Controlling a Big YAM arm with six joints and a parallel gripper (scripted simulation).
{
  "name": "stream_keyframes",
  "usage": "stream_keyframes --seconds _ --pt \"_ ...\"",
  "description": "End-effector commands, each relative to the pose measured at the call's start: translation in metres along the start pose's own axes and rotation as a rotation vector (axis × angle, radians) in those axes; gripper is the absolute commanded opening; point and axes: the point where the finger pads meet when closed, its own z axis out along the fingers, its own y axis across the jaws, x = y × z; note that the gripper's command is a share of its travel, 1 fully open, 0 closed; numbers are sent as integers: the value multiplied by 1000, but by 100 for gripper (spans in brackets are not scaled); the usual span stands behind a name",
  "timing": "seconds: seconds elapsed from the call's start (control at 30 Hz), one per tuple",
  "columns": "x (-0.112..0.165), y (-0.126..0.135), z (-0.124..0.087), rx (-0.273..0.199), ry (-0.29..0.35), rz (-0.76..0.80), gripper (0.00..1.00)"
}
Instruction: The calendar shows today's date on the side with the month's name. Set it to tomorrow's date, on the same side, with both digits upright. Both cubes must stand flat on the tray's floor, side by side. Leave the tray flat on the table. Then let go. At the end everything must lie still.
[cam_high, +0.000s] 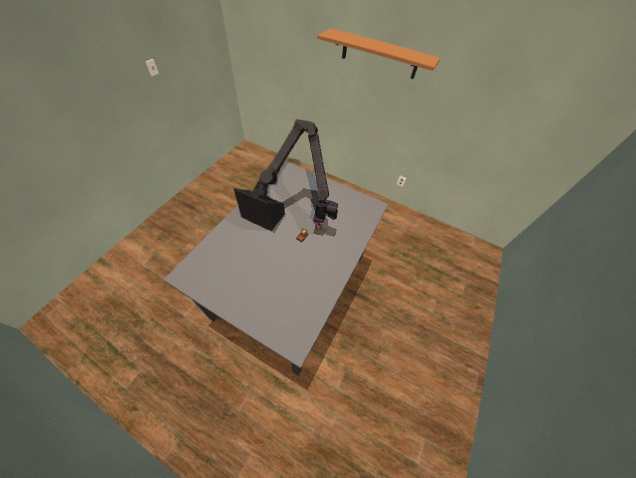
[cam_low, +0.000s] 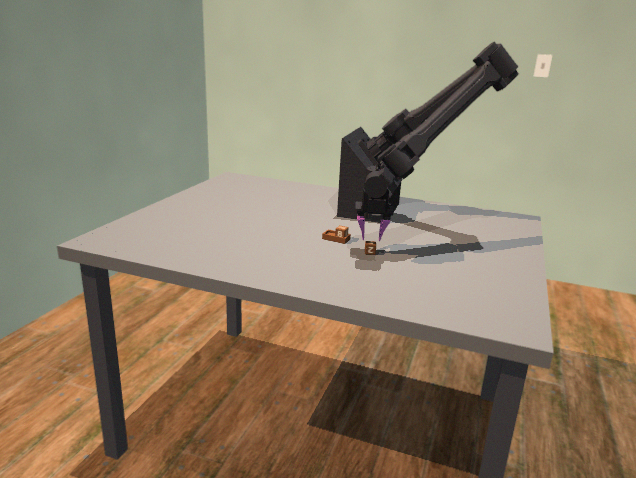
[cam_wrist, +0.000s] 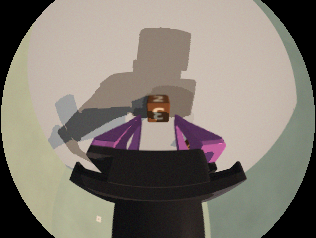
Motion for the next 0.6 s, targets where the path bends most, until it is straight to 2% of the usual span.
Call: stream_keyframes --seconds 0.0,0.33,0.57 --pt "-15 8 -4 3 -16 -22 45" --pt "-16 8 -4 3 -16 -22 45" --pt "-21 1 -27 8 -47 -23 45"
